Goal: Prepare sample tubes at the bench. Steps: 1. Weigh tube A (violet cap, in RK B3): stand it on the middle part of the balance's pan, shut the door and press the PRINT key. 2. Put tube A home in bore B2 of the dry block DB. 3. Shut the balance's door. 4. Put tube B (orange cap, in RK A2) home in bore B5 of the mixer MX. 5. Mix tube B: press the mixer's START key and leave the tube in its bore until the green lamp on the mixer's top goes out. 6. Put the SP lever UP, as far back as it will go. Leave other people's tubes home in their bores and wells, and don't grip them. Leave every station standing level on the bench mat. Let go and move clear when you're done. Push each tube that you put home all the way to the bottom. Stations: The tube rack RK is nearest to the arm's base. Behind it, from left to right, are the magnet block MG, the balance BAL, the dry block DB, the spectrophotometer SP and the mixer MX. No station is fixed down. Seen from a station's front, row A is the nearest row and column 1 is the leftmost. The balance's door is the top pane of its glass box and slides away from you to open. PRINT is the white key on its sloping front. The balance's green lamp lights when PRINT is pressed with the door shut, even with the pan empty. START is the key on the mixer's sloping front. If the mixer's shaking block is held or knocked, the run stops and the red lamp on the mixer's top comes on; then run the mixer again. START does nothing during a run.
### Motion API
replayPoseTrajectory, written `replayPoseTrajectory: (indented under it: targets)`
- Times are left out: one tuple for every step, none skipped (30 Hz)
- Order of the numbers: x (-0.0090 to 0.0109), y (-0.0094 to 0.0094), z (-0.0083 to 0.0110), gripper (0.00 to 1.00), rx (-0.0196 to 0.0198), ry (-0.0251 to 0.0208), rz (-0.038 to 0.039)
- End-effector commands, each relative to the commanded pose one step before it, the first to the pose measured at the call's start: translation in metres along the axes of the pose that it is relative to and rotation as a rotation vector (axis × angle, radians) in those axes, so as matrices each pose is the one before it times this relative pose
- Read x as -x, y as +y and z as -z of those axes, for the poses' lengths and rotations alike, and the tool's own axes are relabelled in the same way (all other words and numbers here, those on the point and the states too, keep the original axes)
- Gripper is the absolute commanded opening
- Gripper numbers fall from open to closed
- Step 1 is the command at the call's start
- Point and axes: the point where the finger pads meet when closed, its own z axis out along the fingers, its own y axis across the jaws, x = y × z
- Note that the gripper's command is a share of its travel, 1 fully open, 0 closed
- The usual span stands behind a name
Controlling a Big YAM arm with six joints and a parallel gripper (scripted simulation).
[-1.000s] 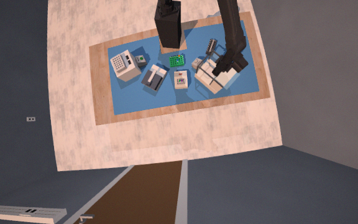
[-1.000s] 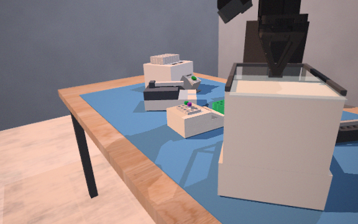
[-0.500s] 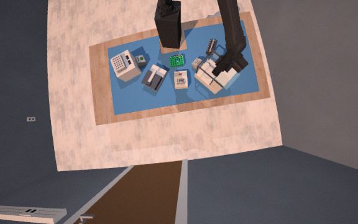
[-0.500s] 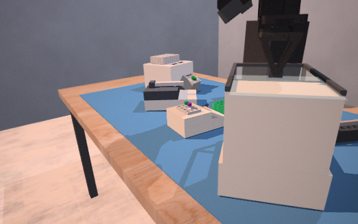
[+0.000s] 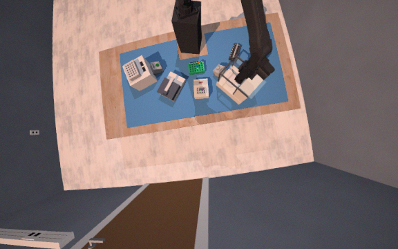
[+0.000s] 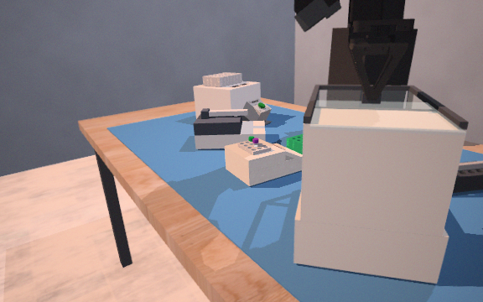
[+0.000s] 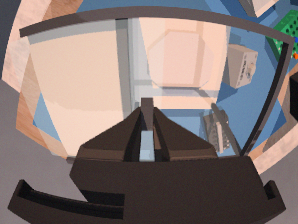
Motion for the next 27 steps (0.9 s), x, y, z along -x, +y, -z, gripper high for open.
replayPoseTrajectory:
  targets:
    - [-0.00149, 0.00392, 0.01360, 0.06, 0.03869, -0.00156, 0.00096]
    - [0.00036, -0.00104, 0.00001, 0.06, 0.00001, 0.00022, -0.00005]
    - [0.00036, -0.00104, 0.00001, 0.06, 0.00001, 0.00022, -0.00005]
    - [0.00035, -0.00104, 0.00001, 0.06, 0.00002, 0.00031, -0.00005]
    - [0.00034, -0.00104, 0.00001, 0.06, 0.00002, 0.00033, -0.00005]
    - [0.00026, -0.00104, 0.00001, 0.06, 0.00001, 0.00031, 0.00012]
    - [0.00005, -0.00102, -0.00001, 0.06, -0.00003, 0.00013, 0.00059]
    - [-0.00010, -0.00100, -0.00001, 0.06, -0.00005, 0.00003, 0.00093]
    - [0.00007, -0.00102, -0.00001, 0.06, -0.00004, 0.00000, 0.00060]
    - [0.00002, -0.00102, -0.00001, 0.06, -0.00004, 0.00000, 0.00069]
    - [-0.00005, -0.00101, -0.00001, 0.06, -0.00005, 0.00002, 0.00084]
    - [0.00006, -0.00102, -0.00001, 0.06, -0.00004, 0.00000, 0.00061]
    - [0.00000, 0.00000, 0.00000, 0.06, 0.00000, 0.00000, 0.00000]
    - [0.00000, 0.00000, 0.00000, 0.06, 0.00000, 0.00000, 0.00000]
    - [-0.00077, -0.00094, -0.00004, 0.06, -0.00010, 0.00015, 0.00147]
    - [0.00032, -0.00104, 0.00001, 0.06, -0.00002, -0.00005, 0.00012]
    - [0.00034, -0.00105, 0.00001, 0.06, -0.00002, -0.00003, 0.00008]
    - [0.00007, -0.00102, 0.00000, 0.06, -0.00004, -0.00001, 0.00047]
    - [0.00010, -0.00102, 0.00000, 0.06, -0.00004, -0.00001, 0.00004]
    - [0.00006, -0.00102, 0.00000, 0.06, -0.00004, 0.00000, 0.00002]
    - [-0.00007, -0.00101, -0.00001, 0.06, -0.00005, 0.00002, -0.00001]
    - [0.00000, -0.00102, -0.00001, 0.06, -0.00005, 0.00001, -0.00003]
    - [0.00000, -0.00101, -0.00001, 0.06, -0.00005, 0.00001, 0.00004]
    - [-0.00004, -0.00101, -0.00001, 0.06, -0.00005, 0.00001, -0.00001]
    - [0.00001, -0.00102, -0.00001, 0.06, -0.00004, 0.00000, -0.00001]
    - [0.00000, -0.00101, -0.00001, 0.06, -0.00005, 0.00001, 0.00002]
    - [-0.00001, -0.00101, -0.00001, 0.06, -0.00005, 0.00001, -0.00001]
